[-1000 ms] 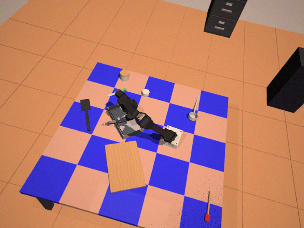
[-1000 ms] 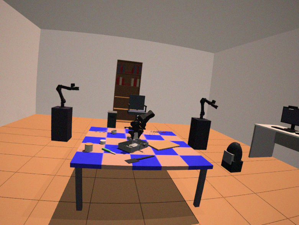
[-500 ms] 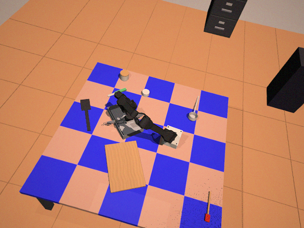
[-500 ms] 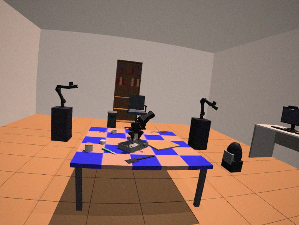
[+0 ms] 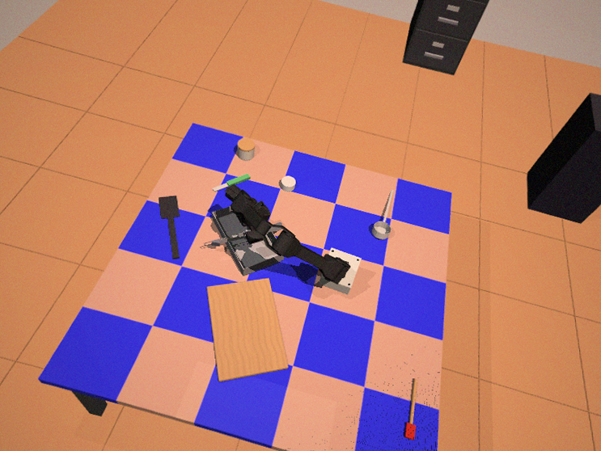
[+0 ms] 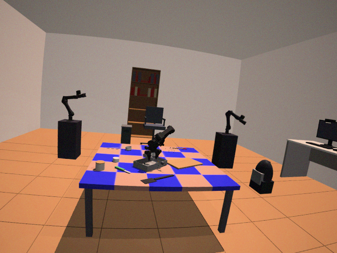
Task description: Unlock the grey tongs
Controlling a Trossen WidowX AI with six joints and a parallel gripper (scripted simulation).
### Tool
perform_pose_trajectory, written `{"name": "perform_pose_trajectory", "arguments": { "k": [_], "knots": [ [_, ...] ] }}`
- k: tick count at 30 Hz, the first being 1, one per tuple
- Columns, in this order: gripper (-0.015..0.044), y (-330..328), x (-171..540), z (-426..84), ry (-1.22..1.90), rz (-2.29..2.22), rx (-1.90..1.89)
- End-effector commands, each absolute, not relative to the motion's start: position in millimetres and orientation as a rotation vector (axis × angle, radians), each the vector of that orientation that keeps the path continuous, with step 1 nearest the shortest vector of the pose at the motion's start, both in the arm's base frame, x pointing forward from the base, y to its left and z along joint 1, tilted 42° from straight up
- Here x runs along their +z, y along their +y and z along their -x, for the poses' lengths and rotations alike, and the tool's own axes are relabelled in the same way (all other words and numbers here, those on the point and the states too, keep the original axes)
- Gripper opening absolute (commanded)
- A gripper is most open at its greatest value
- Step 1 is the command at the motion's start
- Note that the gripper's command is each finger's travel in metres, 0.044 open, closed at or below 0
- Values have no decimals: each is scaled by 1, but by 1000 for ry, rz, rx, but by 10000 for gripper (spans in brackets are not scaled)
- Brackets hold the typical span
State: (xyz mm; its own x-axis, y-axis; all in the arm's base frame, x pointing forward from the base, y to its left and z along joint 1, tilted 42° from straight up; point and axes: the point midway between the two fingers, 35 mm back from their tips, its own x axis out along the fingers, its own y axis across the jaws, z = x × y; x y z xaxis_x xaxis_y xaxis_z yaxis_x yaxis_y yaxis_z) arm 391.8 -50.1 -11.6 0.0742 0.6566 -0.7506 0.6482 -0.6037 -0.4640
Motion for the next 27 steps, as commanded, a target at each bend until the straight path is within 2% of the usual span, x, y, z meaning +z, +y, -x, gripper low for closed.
{"name": "perform_pose_trajectory", "arguments": {
  "k": [1, 20, 27],
  "knots": [
    [440, -43, -19, -390, -1390, 2281, 1613],
    [440, -26, -37, -390, -1392, 2280, 1611],
    [256, -29, -34, -392, -1399, 2293, 1610]
  ]
}}
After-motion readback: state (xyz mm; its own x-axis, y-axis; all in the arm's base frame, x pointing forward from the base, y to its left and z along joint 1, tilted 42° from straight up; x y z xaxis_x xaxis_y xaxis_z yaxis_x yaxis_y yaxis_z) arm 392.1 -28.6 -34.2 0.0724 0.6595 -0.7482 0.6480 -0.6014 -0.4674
